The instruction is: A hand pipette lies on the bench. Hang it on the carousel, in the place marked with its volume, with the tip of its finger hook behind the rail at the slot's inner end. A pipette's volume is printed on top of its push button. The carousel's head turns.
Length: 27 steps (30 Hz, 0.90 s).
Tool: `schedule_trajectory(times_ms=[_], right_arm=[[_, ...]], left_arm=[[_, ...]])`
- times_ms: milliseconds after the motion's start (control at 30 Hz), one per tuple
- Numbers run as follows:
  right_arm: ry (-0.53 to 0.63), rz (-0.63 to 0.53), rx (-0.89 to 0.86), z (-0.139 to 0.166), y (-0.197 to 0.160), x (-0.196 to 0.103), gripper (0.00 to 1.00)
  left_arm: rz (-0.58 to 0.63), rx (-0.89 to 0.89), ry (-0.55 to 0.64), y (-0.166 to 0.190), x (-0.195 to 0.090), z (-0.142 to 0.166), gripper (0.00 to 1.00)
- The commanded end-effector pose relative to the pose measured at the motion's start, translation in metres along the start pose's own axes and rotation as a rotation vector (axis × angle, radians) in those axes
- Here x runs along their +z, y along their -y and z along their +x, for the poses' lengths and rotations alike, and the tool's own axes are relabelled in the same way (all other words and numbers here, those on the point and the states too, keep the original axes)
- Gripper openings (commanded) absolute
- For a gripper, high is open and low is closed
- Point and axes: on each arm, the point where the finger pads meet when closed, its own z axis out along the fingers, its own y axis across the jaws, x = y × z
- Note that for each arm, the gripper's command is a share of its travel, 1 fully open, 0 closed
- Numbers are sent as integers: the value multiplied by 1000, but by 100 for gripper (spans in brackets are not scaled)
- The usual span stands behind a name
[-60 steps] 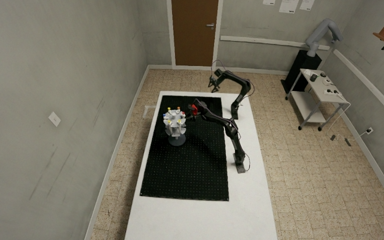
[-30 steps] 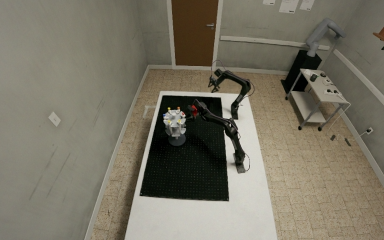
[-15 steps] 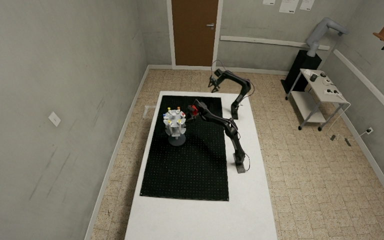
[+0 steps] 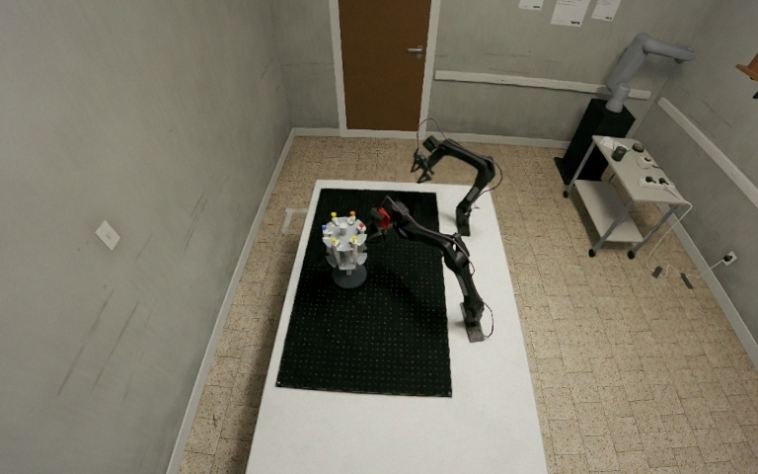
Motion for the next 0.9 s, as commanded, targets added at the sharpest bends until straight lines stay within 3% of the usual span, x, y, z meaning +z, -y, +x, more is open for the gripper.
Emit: schedule_trajectory(times_ms=[0,433,600,867], right_arm=[[24,9,-12,-7,4,-4,100],[24,9,-12,-7,4,-4,100],[24,9,-12,-7,4,-4,100],[24,9,-12,-7,4,-4,100]], left_arm=[[0,-27,8,-1,-1,-9,50],[0,-27,8,-1,-1,-9,50],[176,19,8,-7,3,-13,50],[199,-10,20,-1,-5,-26,50]])
